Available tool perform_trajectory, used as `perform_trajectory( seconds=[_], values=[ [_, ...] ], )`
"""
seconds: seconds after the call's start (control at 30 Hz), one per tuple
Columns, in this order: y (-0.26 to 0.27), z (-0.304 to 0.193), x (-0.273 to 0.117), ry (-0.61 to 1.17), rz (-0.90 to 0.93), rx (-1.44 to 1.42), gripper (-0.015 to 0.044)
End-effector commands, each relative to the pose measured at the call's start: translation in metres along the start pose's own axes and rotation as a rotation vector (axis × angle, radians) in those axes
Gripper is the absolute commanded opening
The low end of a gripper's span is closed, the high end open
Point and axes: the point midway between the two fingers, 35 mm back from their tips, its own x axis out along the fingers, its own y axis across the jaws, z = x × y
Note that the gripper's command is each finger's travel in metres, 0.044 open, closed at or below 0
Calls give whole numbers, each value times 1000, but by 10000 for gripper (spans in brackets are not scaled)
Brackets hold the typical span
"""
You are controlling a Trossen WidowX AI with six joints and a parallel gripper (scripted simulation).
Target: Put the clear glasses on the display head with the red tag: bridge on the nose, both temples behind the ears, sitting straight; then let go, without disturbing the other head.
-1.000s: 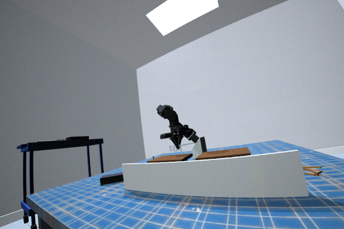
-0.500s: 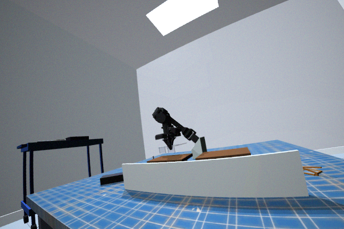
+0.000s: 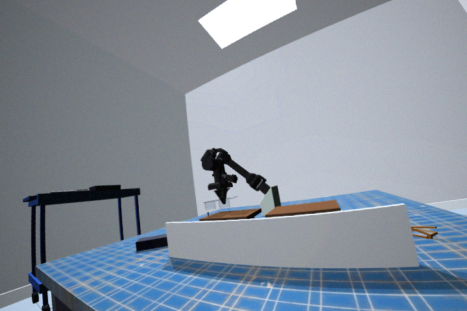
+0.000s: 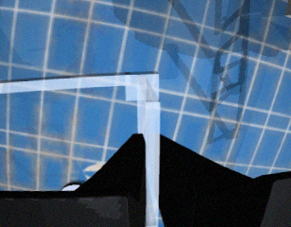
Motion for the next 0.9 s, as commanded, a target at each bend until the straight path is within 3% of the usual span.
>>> perform_trajectory(
  seconds=[0.0, 0.63, 0.87],
  values=[
    [11, -13, 0, 6, 3, -107, 0],
    [56, -62, -2, 22, 19, -586, 0],
    [60, -65, -2, 23, 21, -624, 0]
  ],
)
